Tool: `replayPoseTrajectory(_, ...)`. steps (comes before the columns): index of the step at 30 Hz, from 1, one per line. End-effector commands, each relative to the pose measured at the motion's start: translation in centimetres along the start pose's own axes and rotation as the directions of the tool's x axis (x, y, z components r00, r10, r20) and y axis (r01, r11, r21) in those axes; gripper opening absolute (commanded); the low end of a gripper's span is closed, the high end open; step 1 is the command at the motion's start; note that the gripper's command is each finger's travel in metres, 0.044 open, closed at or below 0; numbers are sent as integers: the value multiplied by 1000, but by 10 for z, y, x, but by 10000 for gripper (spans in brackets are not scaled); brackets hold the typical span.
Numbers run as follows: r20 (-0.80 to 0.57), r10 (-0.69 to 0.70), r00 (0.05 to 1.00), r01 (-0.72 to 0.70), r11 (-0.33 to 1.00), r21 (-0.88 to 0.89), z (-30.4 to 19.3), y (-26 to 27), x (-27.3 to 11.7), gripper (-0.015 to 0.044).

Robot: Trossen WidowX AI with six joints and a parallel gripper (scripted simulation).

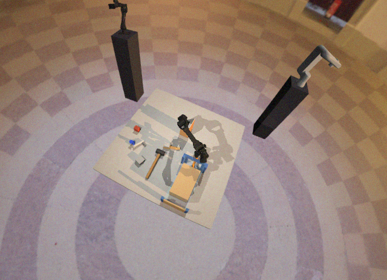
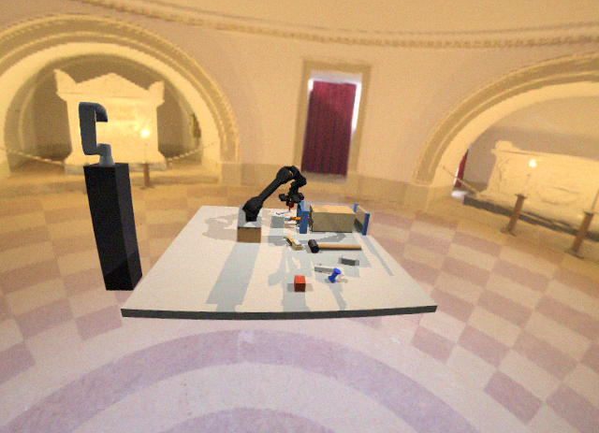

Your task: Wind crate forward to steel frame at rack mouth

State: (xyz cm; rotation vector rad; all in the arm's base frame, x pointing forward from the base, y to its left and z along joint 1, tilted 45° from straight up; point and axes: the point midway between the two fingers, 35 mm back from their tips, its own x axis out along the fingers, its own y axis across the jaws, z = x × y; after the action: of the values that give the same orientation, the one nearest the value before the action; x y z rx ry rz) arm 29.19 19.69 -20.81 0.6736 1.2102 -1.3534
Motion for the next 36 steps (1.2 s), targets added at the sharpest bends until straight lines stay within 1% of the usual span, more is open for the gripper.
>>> replayPoseTrajectory(1, -30, -18, 999, 17, 999, -31, -22, -9, 11, 0)
replayPoseTrajectory(36, -32, -18, 999, 17, 999, -32, -48, -30, 22, 0)
